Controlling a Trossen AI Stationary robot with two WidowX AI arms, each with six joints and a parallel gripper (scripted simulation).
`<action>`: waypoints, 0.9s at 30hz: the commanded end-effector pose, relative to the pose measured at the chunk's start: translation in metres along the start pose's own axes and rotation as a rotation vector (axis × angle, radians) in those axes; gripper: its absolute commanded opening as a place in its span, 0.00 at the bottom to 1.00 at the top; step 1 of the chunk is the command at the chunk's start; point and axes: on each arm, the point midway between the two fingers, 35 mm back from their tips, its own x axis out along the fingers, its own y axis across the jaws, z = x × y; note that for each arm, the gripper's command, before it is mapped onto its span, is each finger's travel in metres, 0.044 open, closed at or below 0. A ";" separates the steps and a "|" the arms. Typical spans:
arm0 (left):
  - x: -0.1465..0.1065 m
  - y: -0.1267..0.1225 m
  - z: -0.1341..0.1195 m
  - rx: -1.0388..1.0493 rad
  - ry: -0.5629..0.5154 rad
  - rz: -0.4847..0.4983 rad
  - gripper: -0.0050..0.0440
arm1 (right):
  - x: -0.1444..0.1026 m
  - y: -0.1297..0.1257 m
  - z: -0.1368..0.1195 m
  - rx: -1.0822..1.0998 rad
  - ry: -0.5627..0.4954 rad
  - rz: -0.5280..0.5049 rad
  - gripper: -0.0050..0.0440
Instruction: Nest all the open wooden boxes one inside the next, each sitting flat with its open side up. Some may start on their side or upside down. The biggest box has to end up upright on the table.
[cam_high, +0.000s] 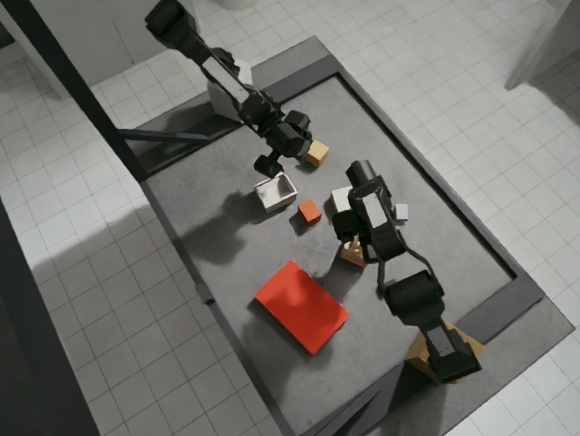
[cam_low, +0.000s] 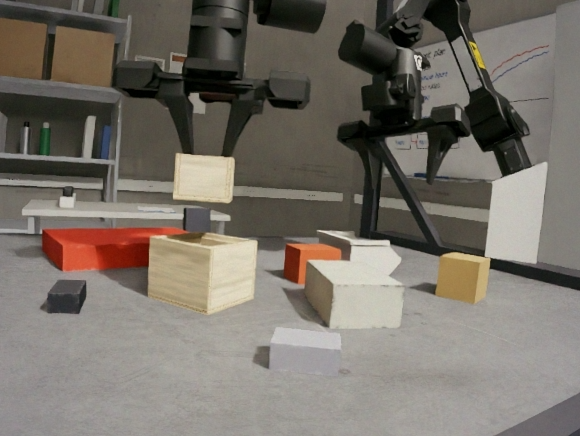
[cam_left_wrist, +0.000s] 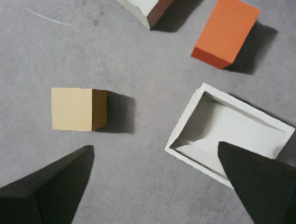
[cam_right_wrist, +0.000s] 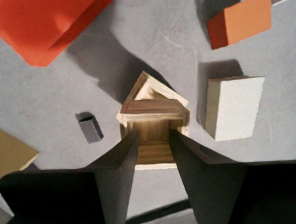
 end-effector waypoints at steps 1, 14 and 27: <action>0.010 -0.009 0.014 0.043 -0.137 0.068 0.92 | -0.006 -0.006 0.003 -0.009 -0.004 -0.021 0.54; 0.008 -0.049 0.042 0.089 -0.530 0.146 0.92 | -0.006 -0.006 0.003 -0.009 -0.004 -0.021 0.54; -0.024 -0.094 0.042 -0.017 -0.926 0.093 0.92 | -0.006 -0.006 0.003 -0.009 -0.004 -0.021 0.54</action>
